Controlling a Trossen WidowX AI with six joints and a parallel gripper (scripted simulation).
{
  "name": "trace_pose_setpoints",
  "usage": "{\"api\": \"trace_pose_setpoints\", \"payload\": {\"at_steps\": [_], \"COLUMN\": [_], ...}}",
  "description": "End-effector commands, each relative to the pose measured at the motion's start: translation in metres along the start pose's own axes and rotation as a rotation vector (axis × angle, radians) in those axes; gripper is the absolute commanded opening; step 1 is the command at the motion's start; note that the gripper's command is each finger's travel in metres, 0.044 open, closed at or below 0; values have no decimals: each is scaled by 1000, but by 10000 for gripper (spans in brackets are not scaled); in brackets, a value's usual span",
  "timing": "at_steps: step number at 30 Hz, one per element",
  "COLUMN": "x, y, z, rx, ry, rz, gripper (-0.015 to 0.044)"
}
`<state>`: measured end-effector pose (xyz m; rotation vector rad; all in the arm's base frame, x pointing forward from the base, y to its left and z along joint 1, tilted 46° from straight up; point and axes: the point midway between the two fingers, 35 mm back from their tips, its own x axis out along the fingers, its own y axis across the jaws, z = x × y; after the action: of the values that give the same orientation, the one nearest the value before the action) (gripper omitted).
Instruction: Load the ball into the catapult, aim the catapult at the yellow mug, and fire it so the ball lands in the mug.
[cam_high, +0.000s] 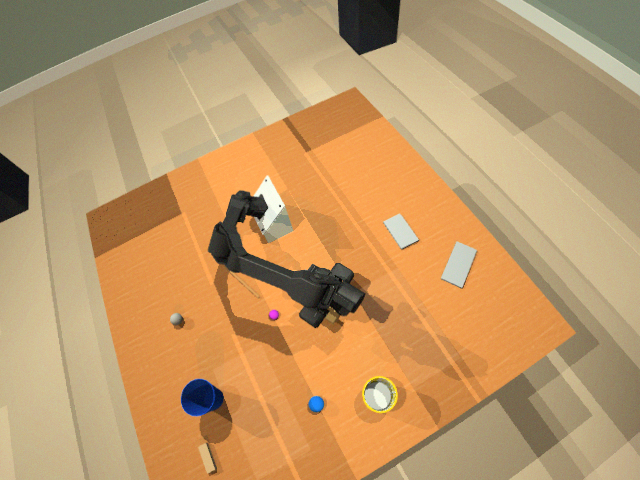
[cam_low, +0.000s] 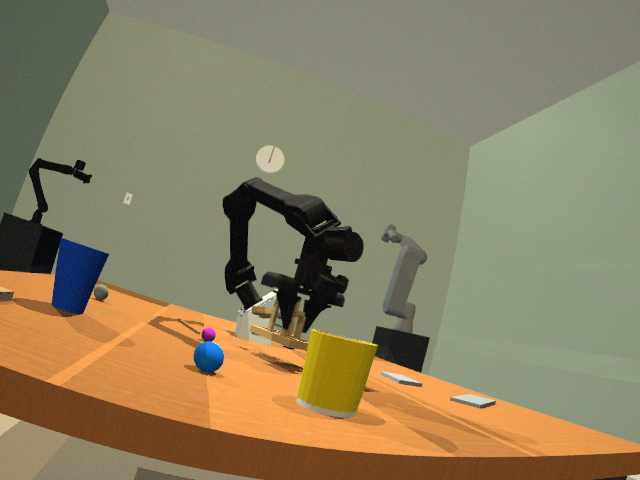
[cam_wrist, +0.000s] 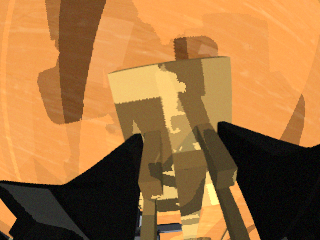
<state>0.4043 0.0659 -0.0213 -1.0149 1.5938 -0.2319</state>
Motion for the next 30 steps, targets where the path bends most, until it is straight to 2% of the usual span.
{"api": "trace_pose_setpoints", "payload": {"at_steps": [1,9,30], "x": [-3,-2,17], "y": [0,-11,-17], "z": [2,2,2], "rx": [147,388,394], "ry": [-6,-5,-5], "rz": [1,-1,-1], "gripper": [0,0,0]}}
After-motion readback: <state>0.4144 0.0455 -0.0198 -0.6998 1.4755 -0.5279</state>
